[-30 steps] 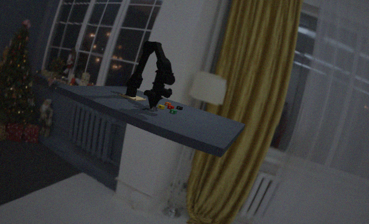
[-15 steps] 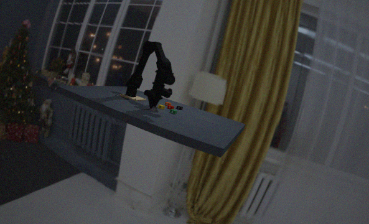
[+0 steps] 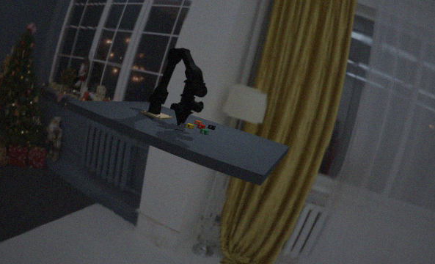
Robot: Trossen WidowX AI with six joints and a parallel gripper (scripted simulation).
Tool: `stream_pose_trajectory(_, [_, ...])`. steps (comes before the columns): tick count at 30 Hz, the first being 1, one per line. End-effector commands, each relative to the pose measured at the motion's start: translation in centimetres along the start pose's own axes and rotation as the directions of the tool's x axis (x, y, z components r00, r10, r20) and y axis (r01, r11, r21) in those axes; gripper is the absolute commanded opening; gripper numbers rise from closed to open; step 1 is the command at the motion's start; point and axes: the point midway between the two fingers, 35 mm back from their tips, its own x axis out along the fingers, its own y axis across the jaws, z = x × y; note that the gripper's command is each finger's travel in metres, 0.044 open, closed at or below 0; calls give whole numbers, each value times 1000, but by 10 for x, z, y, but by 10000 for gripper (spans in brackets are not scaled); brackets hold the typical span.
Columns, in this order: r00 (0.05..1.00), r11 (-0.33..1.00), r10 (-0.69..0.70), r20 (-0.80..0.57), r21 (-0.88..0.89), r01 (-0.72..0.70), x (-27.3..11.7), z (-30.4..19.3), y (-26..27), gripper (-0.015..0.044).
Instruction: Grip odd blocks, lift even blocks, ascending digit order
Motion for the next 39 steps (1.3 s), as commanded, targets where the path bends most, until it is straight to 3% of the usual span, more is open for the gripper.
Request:
stream_pose_trajectory(1, [1000, 1000, 4, 0, -7, -4, -1, 0, 1, 120])
stream_pose_trajectory(26, [1000, 1000, 4, 0, -7, -4, 14, 0, 1, 120])
stream_pose_trajectory(36, [1000, 1000, 4, 0, -7, -4, 14, 0, 1, 383])
stream_pose_trajectory(39, [1000, 1000, 4, 0, -7, -4, 14, 0, 1, 400])
